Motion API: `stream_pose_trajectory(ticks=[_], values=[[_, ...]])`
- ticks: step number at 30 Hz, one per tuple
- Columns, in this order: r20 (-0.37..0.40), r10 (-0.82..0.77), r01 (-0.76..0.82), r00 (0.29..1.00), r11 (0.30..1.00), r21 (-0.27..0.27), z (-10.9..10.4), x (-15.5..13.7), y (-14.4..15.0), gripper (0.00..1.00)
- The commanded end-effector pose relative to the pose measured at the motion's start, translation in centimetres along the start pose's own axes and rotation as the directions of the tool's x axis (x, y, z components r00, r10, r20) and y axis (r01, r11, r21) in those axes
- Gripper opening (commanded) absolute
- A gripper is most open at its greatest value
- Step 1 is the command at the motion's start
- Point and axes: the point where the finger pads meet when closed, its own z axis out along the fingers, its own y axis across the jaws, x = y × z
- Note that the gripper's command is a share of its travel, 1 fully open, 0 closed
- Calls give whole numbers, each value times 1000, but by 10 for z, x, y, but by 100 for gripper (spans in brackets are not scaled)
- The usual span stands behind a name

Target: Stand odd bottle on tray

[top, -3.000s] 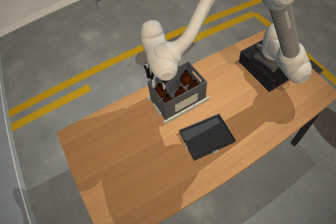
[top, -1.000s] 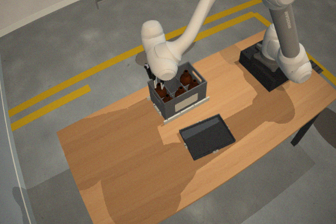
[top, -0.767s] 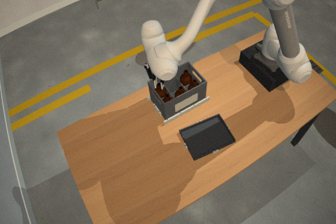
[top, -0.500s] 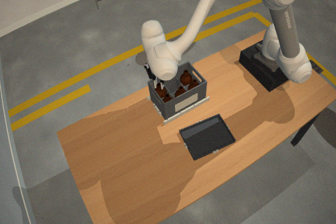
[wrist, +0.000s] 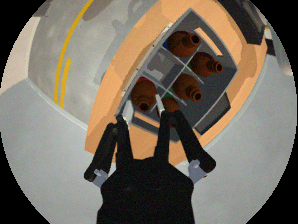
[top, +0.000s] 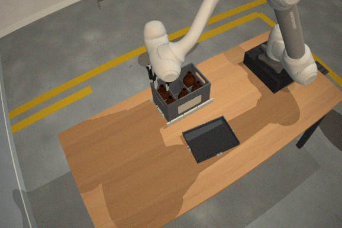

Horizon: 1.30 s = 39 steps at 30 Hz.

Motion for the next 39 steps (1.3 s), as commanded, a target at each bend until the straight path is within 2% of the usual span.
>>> stream_pose_trajectory(ticks=[1, 27, 39], values=[[-1, -4, 4, 1000, 1000, -3, 3, 3, 0, 38], [-1, -4, 4, 1000, 1000, -3, 2, 3, 0, 38], [-1, -4, 4, 1000, 1000, -3, -15, 3, 0, 38]])
